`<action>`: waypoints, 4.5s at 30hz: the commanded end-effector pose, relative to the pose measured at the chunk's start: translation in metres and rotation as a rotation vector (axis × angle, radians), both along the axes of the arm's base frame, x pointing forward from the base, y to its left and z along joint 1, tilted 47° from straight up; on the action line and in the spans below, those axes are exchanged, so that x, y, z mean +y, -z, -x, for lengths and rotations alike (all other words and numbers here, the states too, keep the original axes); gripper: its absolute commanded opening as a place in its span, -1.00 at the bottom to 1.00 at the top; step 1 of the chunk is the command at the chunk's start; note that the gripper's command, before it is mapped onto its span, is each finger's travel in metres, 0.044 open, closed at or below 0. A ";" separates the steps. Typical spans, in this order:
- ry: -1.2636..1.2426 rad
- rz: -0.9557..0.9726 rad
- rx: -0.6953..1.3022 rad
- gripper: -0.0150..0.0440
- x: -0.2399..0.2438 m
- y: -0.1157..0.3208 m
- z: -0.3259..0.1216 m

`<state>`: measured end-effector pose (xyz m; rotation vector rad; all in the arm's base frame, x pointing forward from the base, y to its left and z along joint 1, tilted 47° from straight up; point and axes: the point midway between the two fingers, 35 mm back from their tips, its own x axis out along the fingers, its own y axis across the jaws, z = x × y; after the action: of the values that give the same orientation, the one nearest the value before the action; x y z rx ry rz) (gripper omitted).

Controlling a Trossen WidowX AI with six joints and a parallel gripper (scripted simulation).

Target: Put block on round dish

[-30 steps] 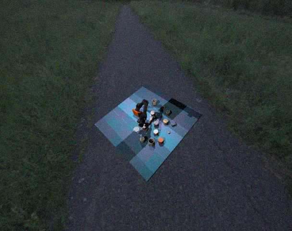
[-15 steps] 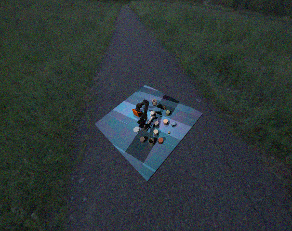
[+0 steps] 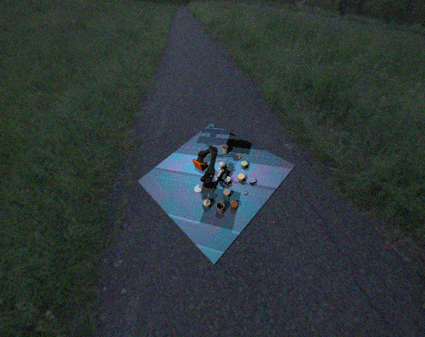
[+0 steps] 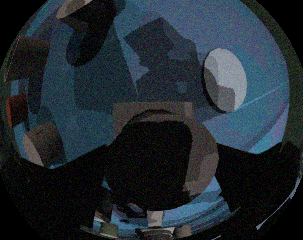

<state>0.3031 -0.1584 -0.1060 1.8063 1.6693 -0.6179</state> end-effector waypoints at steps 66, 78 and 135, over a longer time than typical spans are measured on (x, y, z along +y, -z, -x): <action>0.032 0.001 0.015 -0.49 -0.047 -0.040 0.001; 0.039 0.002 0.018 -0.49 -0.058 -0.051 0.003; 0.060 -0.003 0.029 -0.49 -0.086 -0.085 0.013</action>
<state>0.2903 -0.2444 -0.0208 1.8629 1.6422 -0.6708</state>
